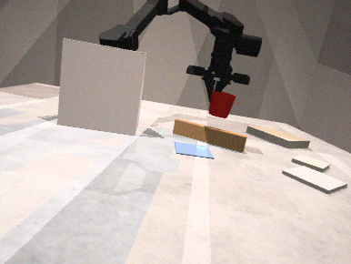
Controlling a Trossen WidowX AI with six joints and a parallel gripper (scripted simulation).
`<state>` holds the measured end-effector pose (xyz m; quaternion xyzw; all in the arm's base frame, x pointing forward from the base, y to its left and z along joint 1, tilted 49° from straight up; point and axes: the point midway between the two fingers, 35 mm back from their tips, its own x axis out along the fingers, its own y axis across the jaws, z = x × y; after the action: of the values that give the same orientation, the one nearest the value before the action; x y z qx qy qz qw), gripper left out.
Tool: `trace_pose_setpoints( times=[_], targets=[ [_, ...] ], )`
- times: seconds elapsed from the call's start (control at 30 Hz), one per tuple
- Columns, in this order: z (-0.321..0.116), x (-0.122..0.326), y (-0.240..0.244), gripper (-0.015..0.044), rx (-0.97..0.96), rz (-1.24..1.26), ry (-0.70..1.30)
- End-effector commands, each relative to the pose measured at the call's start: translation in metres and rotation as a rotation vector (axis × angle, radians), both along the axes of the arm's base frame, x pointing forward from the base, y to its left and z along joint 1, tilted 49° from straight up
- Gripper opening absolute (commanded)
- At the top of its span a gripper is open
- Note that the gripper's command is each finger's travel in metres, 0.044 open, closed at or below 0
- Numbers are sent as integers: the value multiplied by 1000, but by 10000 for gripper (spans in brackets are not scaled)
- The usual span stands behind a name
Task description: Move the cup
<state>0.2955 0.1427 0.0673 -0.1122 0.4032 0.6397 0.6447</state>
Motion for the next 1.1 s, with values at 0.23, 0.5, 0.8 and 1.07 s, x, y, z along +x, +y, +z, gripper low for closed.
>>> trace_pose_setpoints(
  times=[0.23,0.5,0.8,1.07],
  targets=[
    [22,10,14,0,6,-6,-6],
    [17,9,19,0,6,-6,-6],
    [8,8,29,0,6,-6,-6],
    [1,6,38,0,7,-6,-6]
  ],
)
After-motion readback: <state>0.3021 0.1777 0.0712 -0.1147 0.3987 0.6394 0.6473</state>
